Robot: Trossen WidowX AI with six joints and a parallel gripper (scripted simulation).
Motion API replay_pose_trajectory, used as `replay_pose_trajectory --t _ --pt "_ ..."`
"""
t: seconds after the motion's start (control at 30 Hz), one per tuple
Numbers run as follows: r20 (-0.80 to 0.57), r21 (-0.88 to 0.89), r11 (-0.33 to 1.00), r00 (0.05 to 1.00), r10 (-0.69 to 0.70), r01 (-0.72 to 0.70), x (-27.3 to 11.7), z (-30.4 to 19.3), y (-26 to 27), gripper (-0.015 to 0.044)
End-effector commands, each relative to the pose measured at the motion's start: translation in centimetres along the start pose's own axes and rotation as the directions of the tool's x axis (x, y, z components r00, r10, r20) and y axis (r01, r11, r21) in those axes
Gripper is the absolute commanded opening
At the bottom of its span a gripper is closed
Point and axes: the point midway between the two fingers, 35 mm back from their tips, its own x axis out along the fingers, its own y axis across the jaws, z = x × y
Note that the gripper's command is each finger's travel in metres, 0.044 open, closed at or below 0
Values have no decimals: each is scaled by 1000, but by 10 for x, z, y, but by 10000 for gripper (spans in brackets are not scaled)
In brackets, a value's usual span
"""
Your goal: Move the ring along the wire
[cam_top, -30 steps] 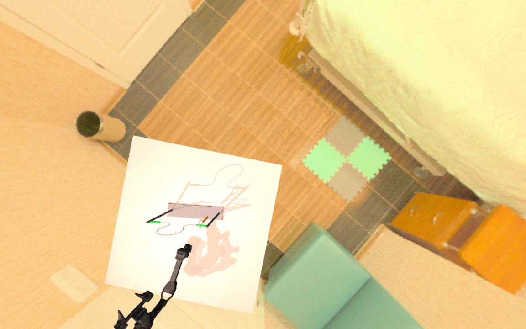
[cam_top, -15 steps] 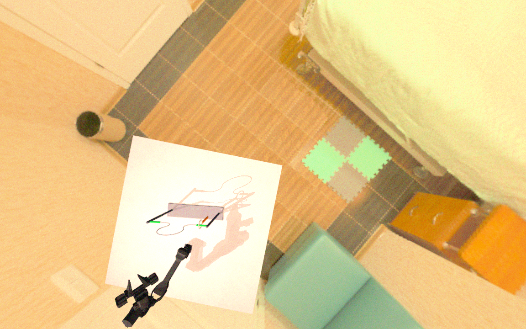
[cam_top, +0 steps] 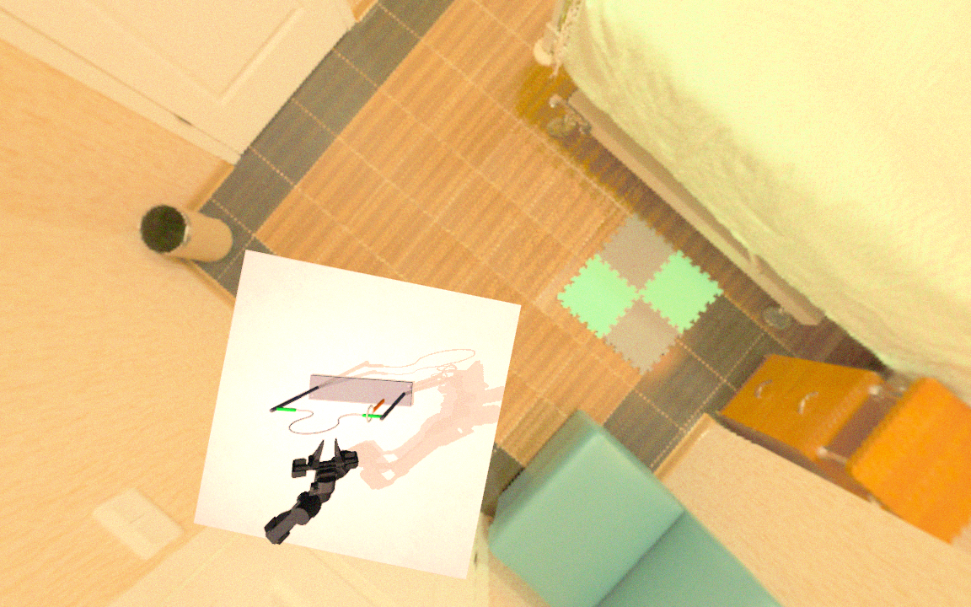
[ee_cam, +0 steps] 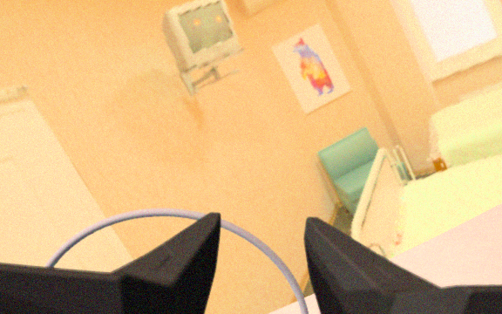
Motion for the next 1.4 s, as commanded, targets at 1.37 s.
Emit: replay_pose_trajectory --t 1.37 --pt "-191 -602 787 981 20 -134 -85 -240 -236 160"
